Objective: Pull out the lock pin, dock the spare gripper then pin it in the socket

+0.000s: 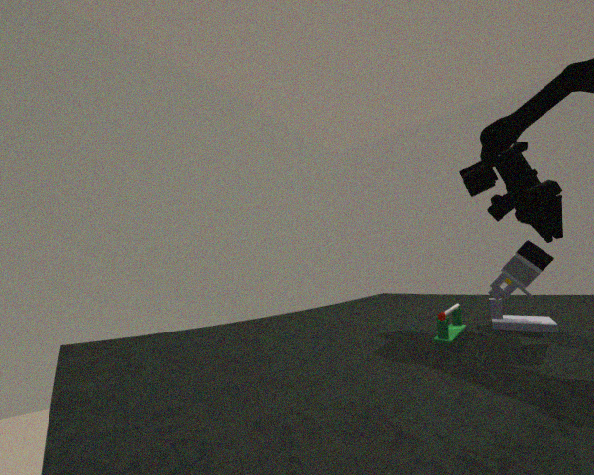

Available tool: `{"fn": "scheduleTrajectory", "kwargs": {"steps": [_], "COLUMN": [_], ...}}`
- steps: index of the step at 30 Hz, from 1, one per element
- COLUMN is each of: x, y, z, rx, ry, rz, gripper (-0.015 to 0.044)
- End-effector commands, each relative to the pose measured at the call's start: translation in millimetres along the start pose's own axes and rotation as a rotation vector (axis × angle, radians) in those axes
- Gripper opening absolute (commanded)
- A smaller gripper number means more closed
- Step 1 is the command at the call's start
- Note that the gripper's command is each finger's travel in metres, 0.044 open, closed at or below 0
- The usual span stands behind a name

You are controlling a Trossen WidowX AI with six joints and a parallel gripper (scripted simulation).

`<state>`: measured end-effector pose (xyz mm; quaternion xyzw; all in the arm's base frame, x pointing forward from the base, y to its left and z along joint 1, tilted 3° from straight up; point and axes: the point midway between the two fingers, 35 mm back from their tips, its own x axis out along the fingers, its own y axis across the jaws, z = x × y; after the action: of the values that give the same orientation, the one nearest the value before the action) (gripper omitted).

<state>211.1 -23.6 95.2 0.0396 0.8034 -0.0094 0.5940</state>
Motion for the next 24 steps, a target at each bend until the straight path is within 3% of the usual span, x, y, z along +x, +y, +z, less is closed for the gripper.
{"fn": "scheduleTrajectory", "kwargs": {"steps": [1, 20, 24], "x": [-9, -38, -42], "y": [0, 0, 31], "z": [-2, -12, -7], "rx": [0.000, 0.004, 0.004], "ry": [-0.003, 0.013, 0.006], "rz": [0.000, 0.002, 0.004], "gripper": [0.0440, 0.0440, 0.0335]}}
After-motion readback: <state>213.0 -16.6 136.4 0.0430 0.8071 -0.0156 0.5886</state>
